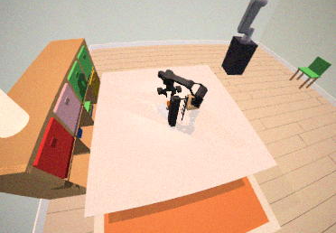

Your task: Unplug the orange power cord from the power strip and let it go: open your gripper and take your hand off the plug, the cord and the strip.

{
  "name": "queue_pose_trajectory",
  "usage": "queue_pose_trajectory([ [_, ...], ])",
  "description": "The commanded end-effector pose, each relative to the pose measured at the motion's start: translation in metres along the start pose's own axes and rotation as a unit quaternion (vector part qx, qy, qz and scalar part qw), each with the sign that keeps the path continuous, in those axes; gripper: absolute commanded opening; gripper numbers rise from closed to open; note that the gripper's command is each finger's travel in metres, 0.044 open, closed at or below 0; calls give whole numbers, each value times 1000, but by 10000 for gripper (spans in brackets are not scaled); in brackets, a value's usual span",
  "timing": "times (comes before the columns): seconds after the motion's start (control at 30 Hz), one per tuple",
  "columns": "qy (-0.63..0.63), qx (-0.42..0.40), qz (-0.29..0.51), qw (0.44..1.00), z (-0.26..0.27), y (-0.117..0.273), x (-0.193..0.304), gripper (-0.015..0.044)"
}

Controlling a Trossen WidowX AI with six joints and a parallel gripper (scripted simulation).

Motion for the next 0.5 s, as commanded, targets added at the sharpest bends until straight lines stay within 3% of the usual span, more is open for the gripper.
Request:
queue_pose_trajectory([
  [0.0,2,1,0,1000,0,5,-1,160],
  [0.47,2,2,1,1000,1,5,18,160],
])
Point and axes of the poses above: the point midway between the two fingers, 35 mm back from their tips, its own y axis back along the fingers, its own z axis across the jaws, x = y × z, the point moved 3 cm from there along y, back along the fingers, and after that the axes turned 1 degree about y, right-handed, at the moved point
